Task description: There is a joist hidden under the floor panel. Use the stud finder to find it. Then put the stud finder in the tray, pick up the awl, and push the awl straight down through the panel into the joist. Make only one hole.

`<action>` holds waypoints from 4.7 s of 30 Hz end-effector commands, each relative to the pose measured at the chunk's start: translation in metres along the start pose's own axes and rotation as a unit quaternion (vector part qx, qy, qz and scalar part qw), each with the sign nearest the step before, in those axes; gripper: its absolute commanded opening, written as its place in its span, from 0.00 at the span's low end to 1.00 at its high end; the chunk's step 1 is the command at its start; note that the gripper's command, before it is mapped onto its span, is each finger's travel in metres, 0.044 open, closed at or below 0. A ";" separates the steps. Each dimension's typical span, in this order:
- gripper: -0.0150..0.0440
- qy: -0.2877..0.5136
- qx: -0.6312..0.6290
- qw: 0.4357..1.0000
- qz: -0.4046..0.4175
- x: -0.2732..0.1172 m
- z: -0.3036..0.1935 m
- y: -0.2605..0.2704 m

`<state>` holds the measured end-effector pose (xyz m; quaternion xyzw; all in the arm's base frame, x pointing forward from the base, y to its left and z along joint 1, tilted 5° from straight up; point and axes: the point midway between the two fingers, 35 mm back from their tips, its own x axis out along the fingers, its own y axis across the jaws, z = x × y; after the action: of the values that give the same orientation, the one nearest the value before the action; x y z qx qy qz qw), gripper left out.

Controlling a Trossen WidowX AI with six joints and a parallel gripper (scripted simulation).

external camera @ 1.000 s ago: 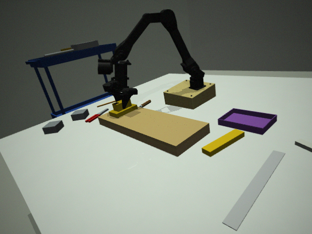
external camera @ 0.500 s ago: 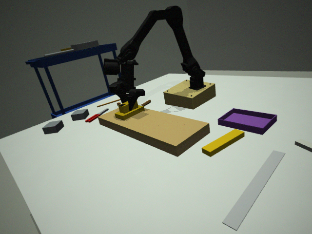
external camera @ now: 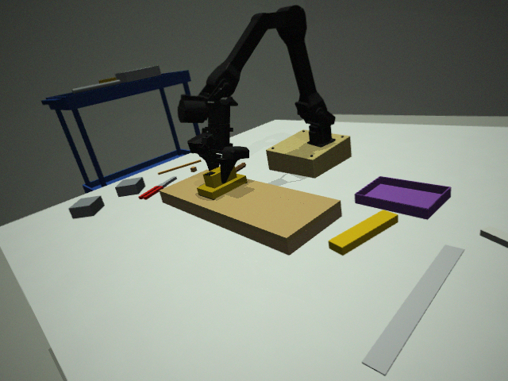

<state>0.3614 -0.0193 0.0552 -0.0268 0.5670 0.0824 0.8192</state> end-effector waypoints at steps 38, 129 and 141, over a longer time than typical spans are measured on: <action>0.25 0.001 0.002 1.000 0.008 -0.001 -0.001 0.149; 0.25 0.001 0.001 1.000 0.007 0.000 -0.001 0.117; 0.25 0.001 0.001 1.000 0.005 0.000 -0.001 0.074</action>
<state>0.3469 0.0648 0.0598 -0.0230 0.5677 0.0861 0.8184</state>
